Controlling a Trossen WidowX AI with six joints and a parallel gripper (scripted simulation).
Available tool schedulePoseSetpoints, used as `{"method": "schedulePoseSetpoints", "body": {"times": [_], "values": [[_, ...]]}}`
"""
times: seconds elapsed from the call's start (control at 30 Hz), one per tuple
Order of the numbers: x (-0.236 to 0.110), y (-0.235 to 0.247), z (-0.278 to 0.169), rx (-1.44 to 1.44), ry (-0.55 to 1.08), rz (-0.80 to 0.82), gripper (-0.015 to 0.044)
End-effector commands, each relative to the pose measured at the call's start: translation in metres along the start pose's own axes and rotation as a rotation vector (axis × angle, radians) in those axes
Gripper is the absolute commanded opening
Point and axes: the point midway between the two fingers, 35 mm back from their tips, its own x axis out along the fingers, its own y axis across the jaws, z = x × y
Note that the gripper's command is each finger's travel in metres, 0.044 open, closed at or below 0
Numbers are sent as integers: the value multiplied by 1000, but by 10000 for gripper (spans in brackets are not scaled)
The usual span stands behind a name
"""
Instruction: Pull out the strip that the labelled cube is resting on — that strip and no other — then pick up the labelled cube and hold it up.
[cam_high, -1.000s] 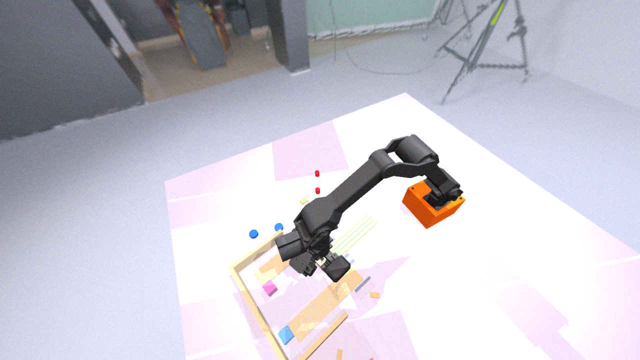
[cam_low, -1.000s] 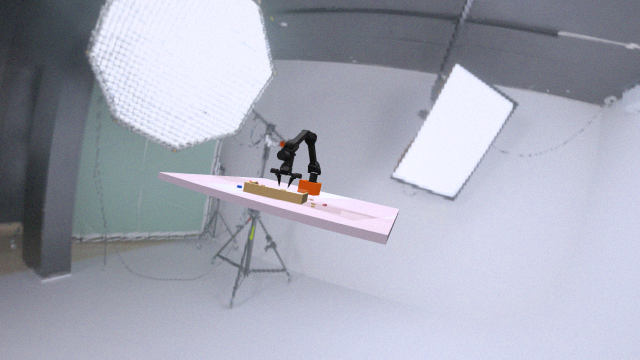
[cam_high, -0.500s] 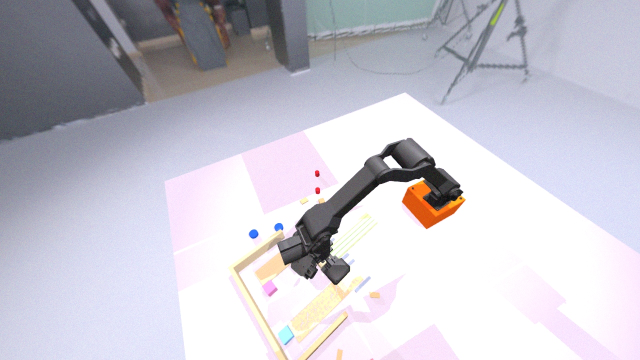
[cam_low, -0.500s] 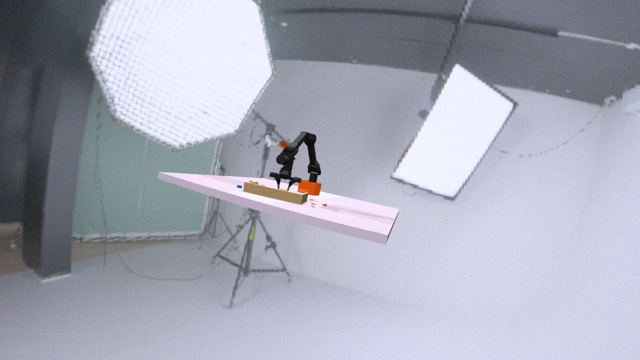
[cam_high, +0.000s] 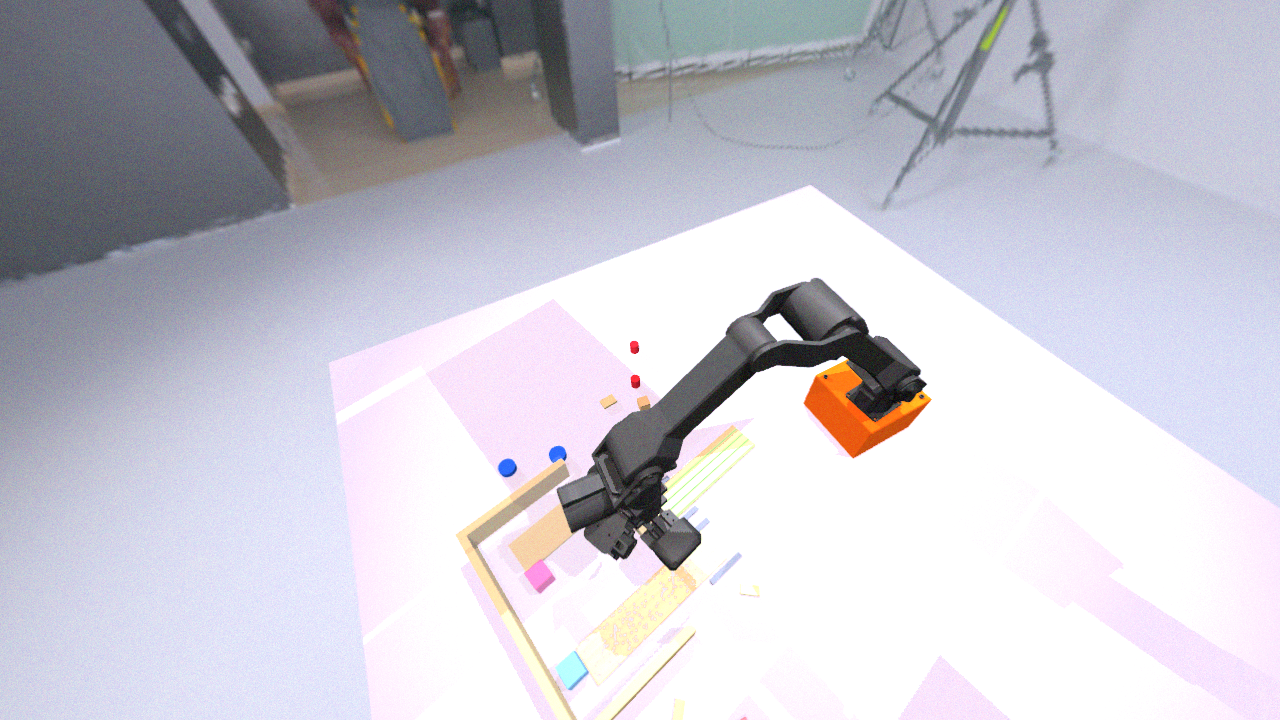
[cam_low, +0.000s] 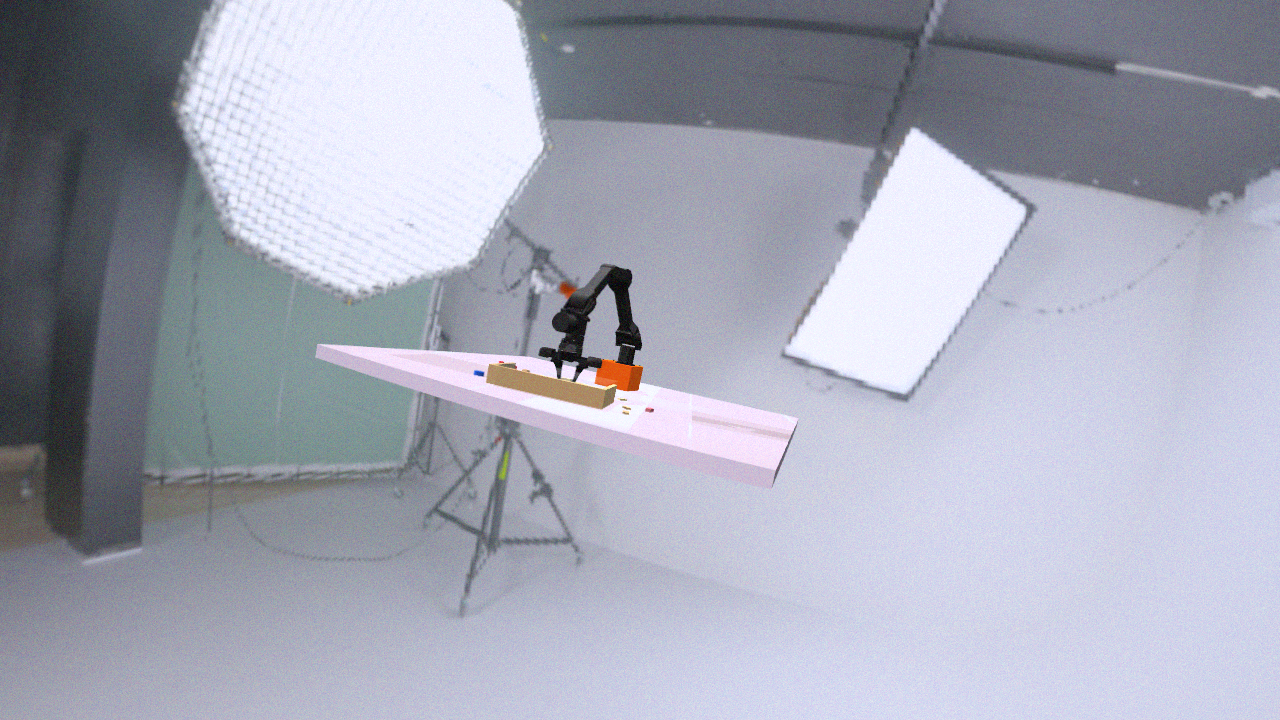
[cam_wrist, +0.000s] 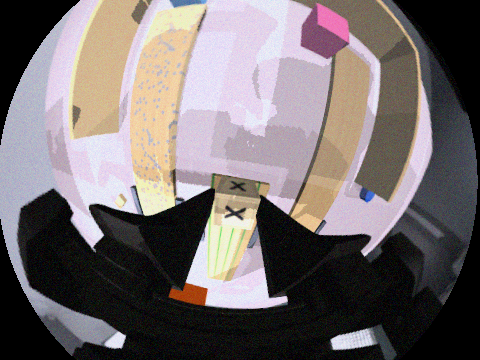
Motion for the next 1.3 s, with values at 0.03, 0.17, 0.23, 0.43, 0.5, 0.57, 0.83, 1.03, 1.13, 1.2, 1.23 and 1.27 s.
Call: {"method": "schedulePoseSetpoints", "body": {"times": [0.03,0.17,0.23,0.43,0.5,0.57,0.83,1.03,1.13,1.2,1.23,1.27], "values": [[0,0,0,0,0,0,125],[0,0,0,0,0,0,98],[0,0,0,0,0,0,46],[-13,5,-15,1,2,0,0],[-19,7,-22,2,3,0,0],[-24,10,-29,2,4,0,0],[-41,19,-56,4,9,0,0],[-42,22,-65,4,9,1,0],[-43,25,-75,4,10,1,0],[-43,27,-81,4,11,1,0],[-43,28,-85,4,11,1,0],[-43,30,-88,4,11,1,0]]}}
